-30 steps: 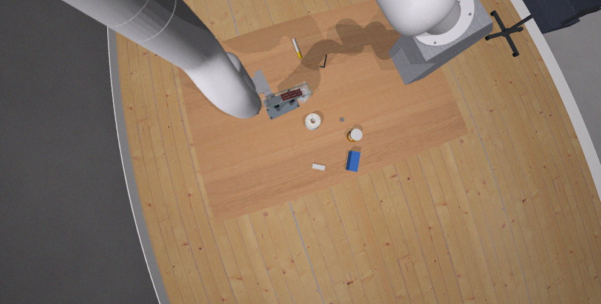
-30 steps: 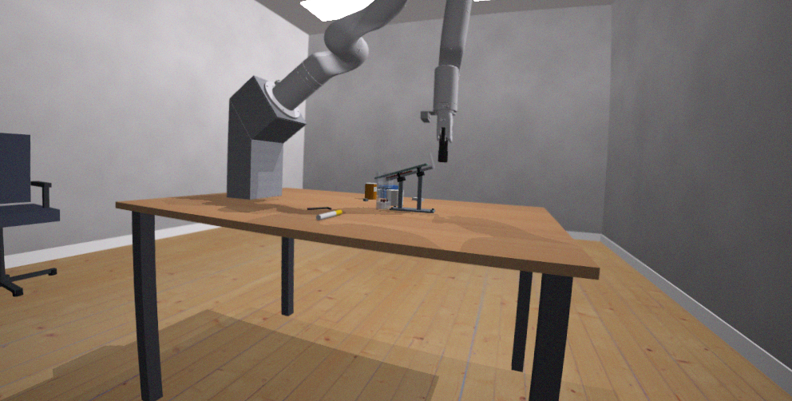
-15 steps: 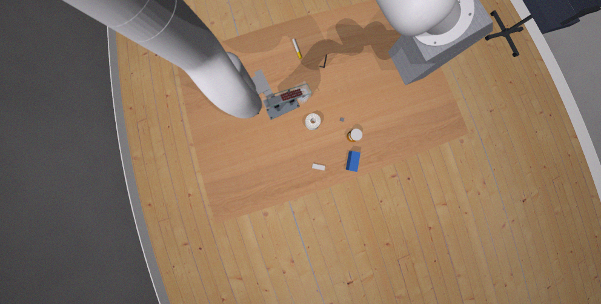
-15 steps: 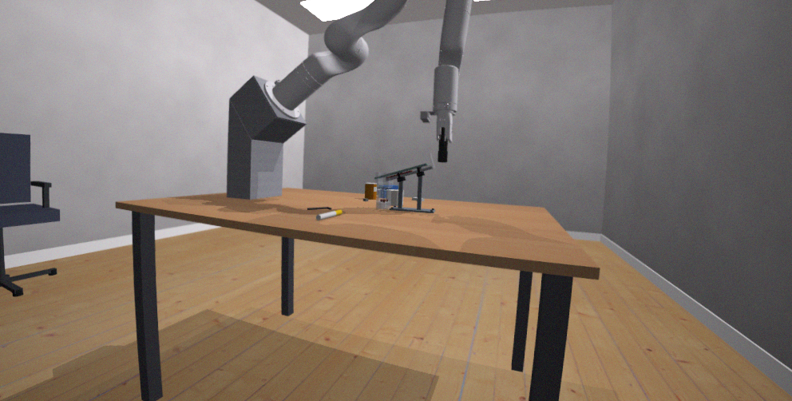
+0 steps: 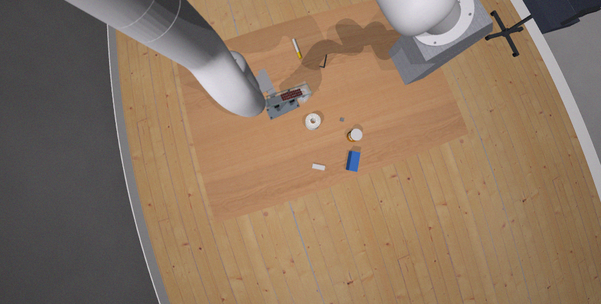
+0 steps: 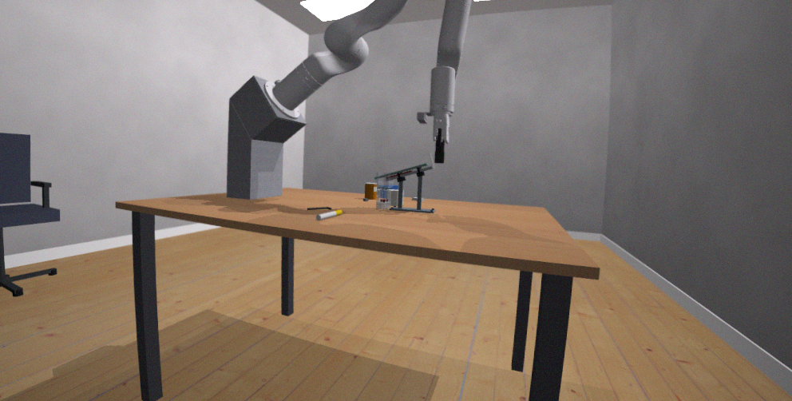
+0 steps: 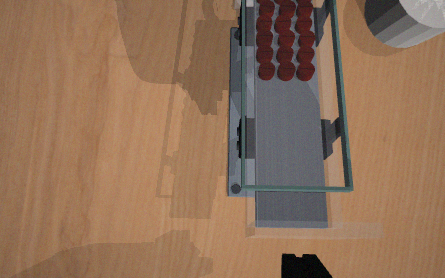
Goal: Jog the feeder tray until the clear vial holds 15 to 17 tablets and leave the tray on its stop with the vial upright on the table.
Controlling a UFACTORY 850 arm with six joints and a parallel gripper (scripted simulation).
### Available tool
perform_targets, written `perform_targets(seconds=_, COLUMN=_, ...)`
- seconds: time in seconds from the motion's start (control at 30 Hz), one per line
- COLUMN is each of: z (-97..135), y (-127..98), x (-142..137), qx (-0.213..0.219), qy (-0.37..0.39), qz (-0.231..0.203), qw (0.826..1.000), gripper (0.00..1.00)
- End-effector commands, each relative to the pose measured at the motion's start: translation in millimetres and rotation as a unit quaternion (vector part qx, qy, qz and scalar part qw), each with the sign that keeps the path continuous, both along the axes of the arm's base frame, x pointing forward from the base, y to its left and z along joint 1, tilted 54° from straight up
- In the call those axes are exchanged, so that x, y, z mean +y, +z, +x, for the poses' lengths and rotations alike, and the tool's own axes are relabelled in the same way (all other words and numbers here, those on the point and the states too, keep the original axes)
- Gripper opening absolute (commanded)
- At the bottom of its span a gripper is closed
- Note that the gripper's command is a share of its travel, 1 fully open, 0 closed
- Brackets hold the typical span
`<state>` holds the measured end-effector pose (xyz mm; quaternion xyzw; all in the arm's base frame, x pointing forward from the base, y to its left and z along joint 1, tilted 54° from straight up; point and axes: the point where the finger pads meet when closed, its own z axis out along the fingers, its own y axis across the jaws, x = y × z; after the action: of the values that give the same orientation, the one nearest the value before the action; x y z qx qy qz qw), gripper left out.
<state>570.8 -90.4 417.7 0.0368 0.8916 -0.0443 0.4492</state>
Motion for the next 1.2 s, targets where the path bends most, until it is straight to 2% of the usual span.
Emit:
perform_targets(seconds=0.0, z=-2, y=-5, x=0, qx=-0.001, qy=0.0, qz=0.0, qw=1.0, gripper=0.0)
perform_targets(seconds=0.37, z=-6, y=-17, x=0, qx=-0.001, qy=0.0, qz=0.0, qw=1.0, gripper=0.0)
perform_targets(seconds=1.03, z=-6, y=-18, x=0, qx=-0.001, qy=0.0, qz=0.0, qw=1.0, gripper=0.0)
perform_targets(seconds=1.1, z=-4, y=-12, x=0, qx=-0.001, qy=0.0, qz=0.0, qw=1.0, gripper=0.0)
perform_targets(seconds=1.17, z=2, y=6, x=0, qx=-0.001, qy=0.0, qz=0.0, qw=1.0, gripper=0.0)
